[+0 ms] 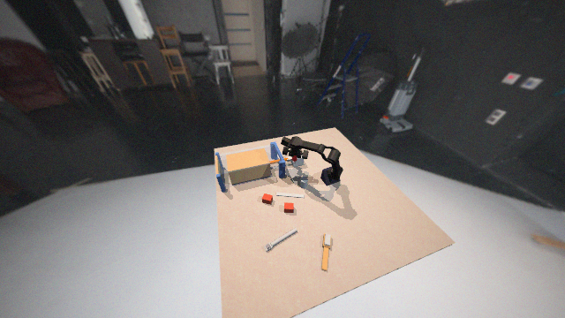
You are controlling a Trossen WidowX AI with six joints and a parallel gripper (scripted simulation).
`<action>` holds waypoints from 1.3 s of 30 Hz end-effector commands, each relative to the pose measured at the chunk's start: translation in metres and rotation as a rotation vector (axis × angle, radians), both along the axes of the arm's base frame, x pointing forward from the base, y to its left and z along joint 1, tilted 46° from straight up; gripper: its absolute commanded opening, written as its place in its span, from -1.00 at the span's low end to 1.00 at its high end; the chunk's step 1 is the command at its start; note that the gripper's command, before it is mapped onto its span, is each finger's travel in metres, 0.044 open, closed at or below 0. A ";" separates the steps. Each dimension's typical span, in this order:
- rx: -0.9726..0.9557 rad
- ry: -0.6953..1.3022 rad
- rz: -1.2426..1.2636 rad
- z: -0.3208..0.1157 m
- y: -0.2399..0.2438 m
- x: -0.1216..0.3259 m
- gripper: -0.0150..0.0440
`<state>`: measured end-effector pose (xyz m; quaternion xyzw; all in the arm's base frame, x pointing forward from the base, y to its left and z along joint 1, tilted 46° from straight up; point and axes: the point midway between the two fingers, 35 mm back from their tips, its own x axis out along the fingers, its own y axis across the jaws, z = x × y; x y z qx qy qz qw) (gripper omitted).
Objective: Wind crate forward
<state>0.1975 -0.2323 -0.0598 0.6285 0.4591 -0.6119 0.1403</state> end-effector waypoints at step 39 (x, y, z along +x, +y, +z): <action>0.037 0.037 -0.001 0.013 0.025 -0.059 -0.49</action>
